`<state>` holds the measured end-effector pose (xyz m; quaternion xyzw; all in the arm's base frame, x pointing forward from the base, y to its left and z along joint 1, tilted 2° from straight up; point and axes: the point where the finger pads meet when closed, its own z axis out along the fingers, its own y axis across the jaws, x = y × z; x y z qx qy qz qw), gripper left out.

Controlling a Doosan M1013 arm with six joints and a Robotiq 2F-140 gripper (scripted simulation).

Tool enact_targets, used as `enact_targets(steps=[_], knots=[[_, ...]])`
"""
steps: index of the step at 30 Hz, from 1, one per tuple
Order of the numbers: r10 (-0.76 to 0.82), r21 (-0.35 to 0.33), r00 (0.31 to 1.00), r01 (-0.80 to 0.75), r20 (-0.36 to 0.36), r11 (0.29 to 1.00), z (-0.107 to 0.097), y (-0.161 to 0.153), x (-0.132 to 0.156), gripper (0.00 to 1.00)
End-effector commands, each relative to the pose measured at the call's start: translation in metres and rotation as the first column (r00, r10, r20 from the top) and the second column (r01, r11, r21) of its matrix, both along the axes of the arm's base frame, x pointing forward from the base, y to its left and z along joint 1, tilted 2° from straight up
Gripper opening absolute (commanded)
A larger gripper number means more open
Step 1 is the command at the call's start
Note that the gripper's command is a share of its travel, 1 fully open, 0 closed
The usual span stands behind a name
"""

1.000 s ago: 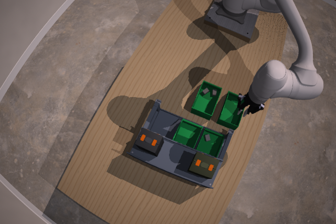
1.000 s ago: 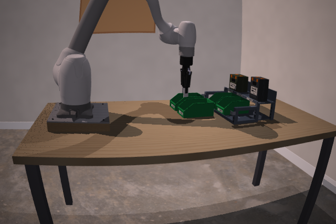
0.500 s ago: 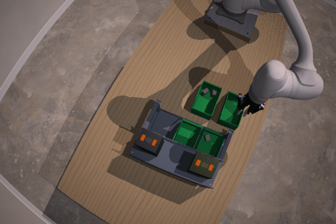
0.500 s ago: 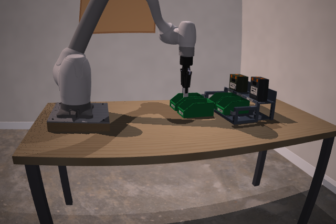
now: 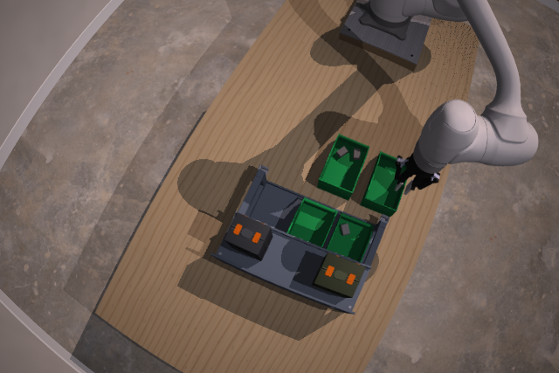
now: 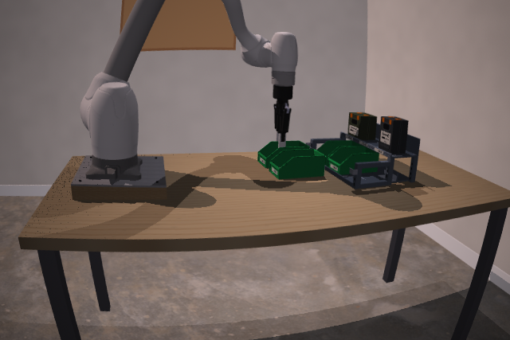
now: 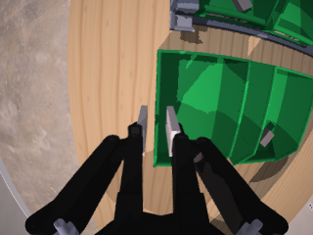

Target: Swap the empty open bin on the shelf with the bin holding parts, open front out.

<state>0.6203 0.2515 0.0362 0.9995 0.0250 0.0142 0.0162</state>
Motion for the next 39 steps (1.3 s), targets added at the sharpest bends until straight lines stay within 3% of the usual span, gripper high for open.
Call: enact_targets(steps=[1, 19, 39], knots=[[0.000, 0.000, 1.000, 0.000, 0.000, 1.000, 0.000, 0.000, 0.000, 0.24], [0.000, 0.000, 1.000, 0.000, 0.000, 1.000, 0.007, 0.000, 0.000, 0.24], [0.000, 0.000, 1.000, 0.000, 0.000, 1.000, 0.031, 0.001, -0.001, 0.24]])
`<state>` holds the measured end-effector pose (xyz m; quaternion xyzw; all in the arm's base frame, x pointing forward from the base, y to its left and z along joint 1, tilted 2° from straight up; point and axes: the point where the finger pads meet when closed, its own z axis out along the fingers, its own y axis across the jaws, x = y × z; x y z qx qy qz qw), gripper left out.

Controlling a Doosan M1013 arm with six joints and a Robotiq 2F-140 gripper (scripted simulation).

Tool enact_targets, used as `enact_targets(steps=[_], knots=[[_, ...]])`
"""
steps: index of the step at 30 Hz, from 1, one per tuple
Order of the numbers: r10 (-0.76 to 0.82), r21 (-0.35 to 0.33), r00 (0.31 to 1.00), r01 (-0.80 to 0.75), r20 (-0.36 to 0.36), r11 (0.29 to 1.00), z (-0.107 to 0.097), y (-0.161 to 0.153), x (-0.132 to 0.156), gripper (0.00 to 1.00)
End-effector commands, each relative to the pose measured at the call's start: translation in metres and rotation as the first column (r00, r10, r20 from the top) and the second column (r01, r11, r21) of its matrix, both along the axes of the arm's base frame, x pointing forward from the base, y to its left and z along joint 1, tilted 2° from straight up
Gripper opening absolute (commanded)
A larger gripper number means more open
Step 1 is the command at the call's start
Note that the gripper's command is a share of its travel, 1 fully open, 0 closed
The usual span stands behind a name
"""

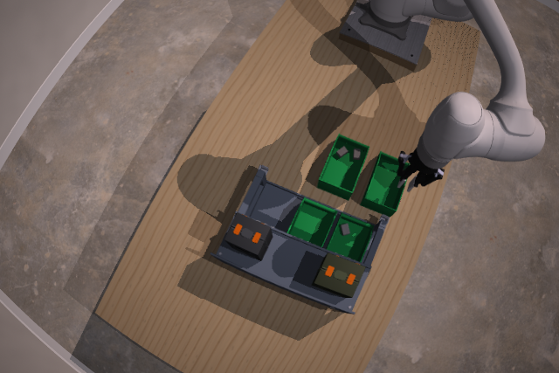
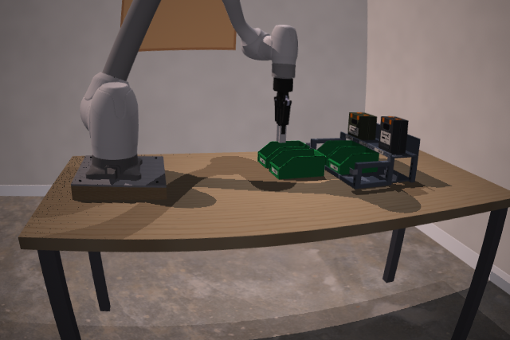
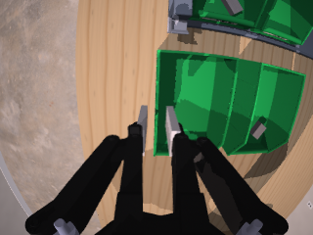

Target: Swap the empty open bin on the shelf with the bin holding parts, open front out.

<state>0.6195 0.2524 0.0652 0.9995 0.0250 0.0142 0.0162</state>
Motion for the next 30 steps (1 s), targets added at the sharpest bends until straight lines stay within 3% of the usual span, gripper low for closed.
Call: enact_targets(steps=[1, 30], knots=[[0.000, 0.000, 1.000, 0.000, 0.000, 1.000, 0.004, 0.000, 0.000, 0.24], [0.000, 0.000, 1.000, 0.000, 0.000, 1.000, 0.051, 0.002, -0.001, 0.24]])
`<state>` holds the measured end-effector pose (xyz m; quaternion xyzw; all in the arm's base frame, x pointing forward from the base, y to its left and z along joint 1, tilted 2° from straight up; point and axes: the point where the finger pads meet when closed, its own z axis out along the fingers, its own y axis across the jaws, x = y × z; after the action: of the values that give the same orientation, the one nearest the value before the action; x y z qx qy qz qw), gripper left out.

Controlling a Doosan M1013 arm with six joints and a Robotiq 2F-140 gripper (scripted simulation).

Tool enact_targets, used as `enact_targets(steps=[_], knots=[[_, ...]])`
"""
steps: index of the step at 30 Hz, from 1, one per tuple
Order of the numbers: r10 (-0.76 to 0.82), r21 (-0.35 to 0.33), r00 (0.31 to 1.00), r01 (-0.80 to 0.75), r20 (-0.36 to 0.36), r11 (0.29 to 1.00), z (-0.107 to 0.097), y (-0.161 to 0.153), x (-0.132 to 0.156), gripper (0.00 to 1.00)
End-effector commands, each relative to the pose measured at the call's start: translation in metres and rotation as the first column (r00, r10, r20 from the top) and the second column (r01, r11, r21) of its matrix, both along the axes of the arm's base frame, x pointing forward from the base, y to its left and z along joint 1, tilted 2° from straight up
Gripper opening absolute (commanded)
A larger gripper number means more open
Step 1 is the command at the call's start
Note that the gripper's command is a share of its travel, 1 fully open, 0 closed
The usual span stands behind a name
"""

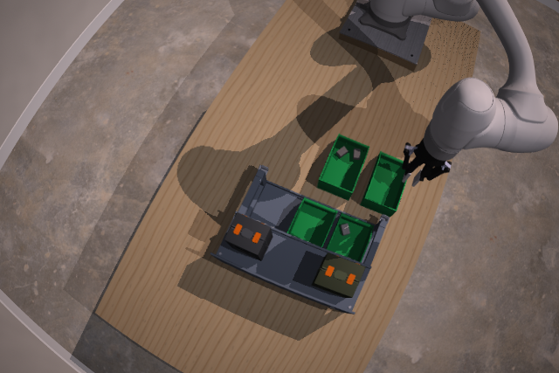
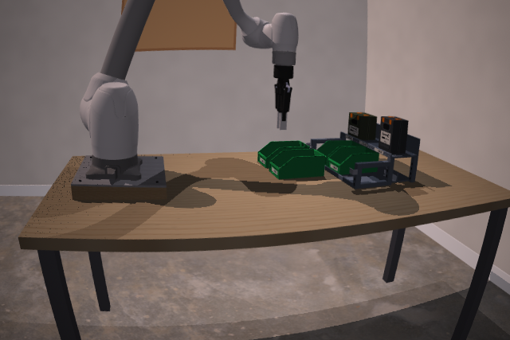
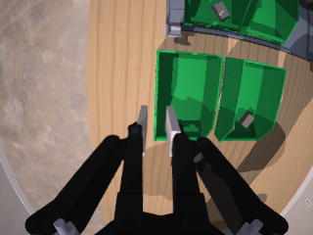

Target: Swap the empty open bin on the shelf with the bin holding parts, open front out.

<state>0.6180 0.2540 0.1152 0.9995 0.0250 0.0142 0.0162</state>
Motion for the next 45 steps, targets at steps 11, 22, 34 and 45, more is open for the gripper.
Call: enact_targets(steps=[11, 22, 34, 45], knots=[[0.000, 0.000, 1.000, 0.000, 0.000, 1.000, 0.013, 0.000, 0.000, 0.24], [0.000, 0.000, 1.000, 0.000, 0.000, 1.000, 0.019, 0.001, -0.001, 0.24], [0.000, 0.000, 1.000, 0.000, 0.000, 1.000, 0.021, 0.001, -0.001, 0.24], [0.000, 0.000, 1.000, 0.000, 0.000, 1.000, 0.021, 0.001, -0.001, 0.10]])
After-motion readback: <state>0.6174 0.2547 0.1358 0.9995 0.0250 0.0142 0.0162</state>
